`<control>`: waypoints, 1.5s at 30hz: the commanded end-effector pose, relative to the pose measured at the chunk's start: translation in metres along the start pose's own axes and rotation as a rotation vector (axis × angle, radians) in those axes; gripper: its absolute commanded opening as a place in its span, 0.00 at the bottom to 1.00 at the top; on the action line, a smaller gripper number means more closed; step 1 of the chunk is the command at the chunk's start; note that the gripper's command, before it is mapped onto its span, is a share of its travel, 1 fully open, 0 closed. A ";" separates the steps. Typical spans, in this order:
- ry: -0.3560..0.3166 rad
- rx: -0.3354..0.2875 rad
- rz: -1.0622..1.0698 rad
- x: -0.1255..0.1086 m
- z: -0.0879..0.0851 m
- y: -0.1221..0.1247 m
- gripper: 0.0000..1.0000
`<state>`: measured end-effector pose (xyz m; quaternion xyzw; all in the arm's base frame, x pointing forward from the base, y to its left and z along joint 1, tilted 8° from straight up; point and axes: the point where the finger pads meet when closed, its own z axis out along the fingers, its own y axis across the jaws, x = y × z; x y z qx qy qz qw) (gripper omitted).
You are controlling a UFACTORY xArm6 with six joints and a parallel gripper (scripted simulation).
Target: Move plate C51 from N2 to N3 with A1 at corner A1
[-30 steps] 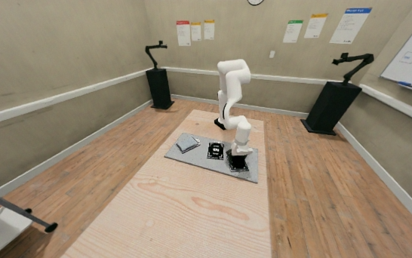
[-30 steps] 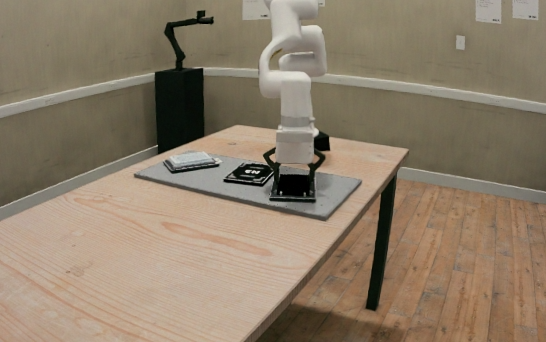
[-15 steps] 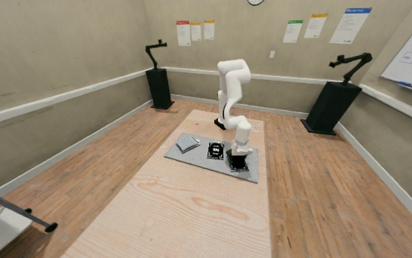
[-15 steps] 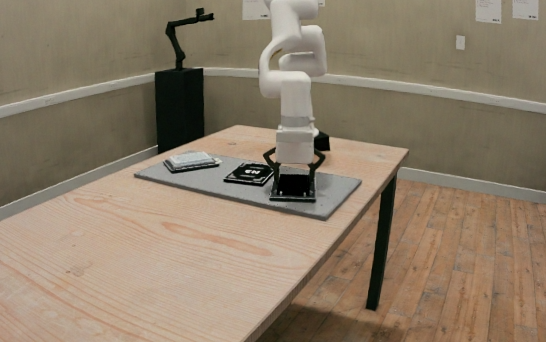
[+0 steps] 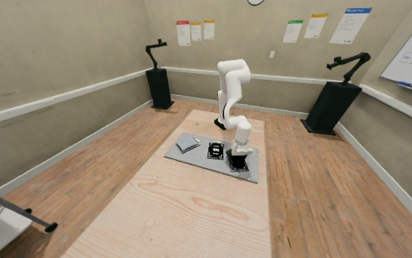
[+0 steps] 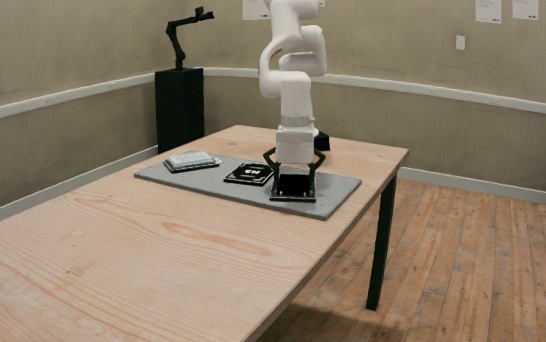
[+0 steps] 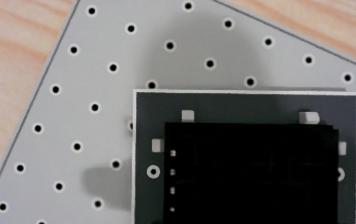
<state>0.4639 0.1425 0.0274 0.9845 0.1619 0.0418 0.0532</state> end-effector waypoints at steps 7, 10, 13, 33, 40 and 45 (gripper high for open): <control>0.005 0.000 0.000 0.002 -0.002 0.000 0.00; 0.005 0.000 0.000 0.002 -0.002 0.000 0.00; 0.005 0.000 0.000 0.002 -0.002 0.000 0.00; 0.005 0.000 0.000 0.002 -0.009 0.000 0.00; 0.005 0.000 0.000 0.002 -0.014 0.000 0.00; 0.005 0.000 0.000 0.002 -0.016 0.000 0.00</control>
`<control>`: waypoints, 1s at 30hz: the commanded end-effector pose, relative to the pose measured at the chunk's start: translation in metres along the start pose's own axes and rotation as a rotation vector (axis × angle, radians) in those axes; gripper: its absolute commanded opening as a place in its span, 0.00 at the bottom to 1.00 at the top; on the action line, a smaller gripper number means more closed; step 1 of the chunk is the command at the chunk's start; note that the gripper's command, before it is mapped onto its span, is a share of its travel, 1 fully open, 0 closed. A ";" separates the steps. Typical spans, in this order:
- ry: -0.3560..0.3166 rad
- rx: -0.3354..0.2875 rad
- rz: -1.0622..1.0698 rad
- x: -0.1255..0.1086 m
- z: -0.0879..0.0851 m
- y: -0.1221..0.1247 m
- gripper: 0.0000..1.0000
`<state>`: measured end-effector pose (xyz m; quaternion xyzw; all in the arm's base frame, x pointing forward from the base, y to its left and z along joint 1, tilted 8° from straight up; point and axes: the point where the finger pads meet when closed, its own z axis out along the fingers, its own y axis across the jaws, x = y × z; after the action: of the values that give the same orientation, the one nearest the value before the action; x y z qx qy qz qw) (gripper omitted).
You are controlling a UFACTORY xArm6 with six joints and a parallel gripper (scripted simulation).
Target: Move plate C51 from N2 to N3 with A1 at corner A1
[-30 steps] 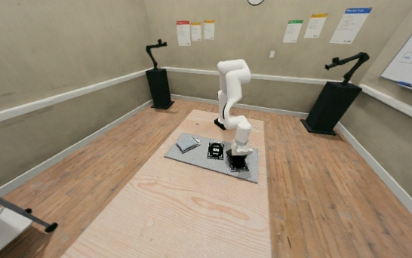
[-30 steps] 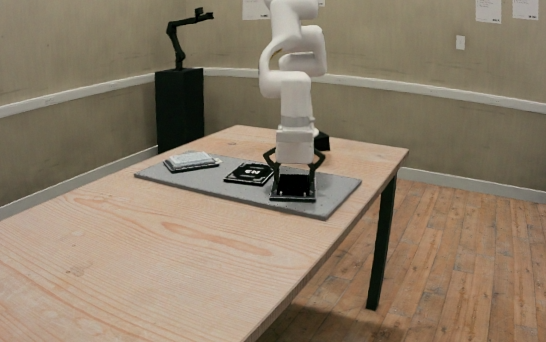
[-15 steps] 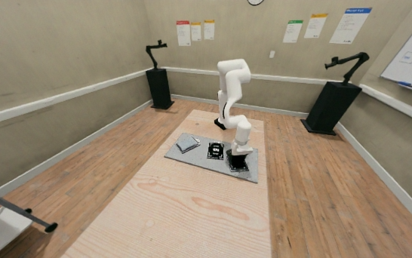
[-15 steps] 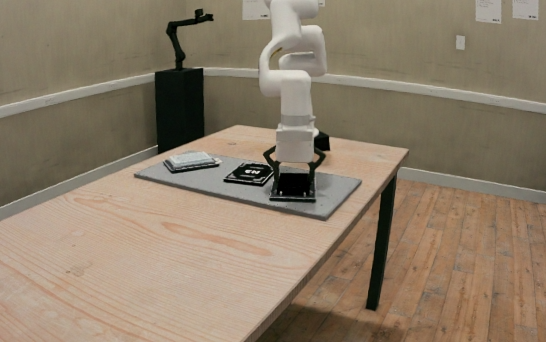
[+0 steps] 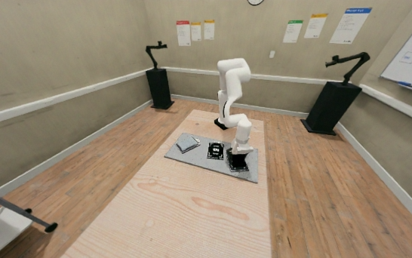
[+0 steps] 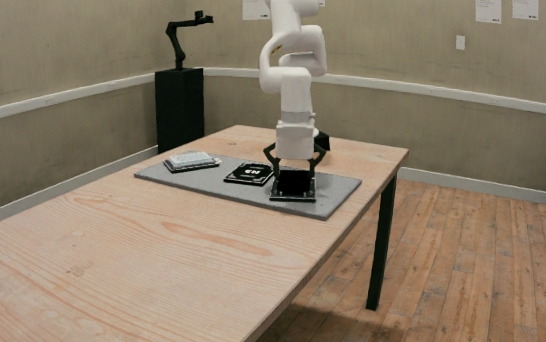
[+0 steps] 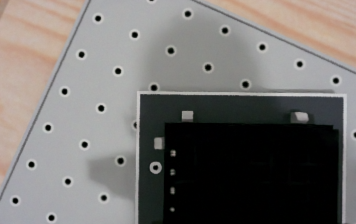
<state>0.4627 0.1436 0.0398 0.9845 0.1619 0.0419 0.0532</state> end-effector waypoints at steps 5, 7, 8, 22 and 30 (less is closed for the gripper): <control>0.005 0.000 0.000 0.002 -0.006 0.000 0.00; 0.005 0.000 0.000 0.002 -0.008 0.000 0.00; 0.005 0.000 0.000 0.002 -0.008 0.000 0.00; 0.005 0.000 0.000 0.002 -0.016 0.000 0.00; 0.005 0.000 0.000 0.002 -0.029 0.000 0.00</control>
<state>0.4606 0.1457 0.0621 0.9845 0.1619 0.0420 0.0532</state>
